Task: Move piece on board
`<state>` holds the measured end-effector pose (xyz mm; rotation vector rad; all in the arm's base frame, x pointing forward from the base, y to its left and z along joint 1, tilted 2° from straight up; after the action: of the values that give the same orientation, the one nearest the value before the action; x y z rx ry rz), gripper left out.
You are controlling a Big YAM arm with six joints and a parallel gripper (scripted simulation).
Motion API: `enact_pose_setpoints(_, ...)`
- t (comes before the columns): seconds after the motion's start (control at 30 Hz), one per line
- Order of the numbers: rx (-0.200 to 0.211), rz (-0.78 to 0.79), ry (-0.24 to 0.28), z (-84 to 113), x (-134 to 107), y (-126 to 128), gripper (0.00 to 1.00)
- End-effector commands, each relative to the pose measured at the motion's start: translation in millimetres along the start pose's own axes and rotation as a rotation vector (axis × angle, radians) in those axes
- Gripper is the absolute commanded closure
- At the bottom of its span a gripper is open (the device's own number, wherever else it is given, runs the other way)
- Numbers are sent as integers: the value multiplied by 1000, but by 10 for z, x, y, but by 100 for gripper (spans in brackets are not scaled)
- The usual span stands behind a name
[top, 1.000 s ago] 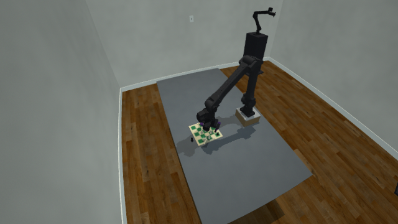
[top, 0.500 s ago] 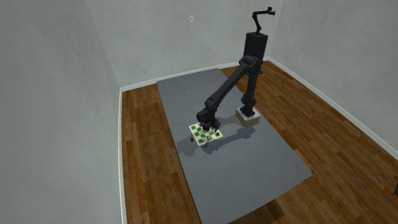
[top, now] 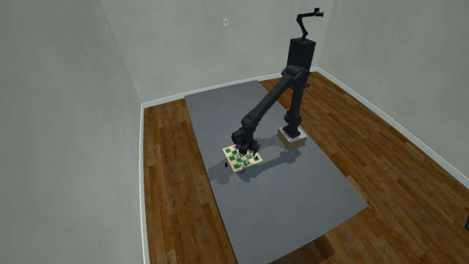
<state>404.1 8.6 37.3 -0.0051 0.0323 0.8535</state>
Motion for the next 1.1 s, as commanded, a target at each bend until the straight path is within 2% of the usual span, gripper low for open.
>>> enact_pose_setpoints(0.0,-51,-1,-47,262,208,-185,0)
enact_pose_setpoints(0.33,-50,-1,-47,273,205,-182,0)
enact_pose_setpoints(0.57,-61,0,-57,469,211,-176,0)
enact_pose_setpoints(0.63,-61,0,-57,469,211,-176,0)
enact_pose_setpoints(1.07,-64,2,-60,1076,195,-142,0)
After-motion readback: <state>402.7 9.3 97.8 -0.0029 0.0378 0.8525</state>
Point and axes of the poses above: the point where the finger pads meet when closed, its own z axis back along the fingers, its own y axis across the jaws, x = y × z, the point moved 1 cm from there along z, back along the fingers, and after that the axes turned 10 degrees about z, right-handed, at the moved point
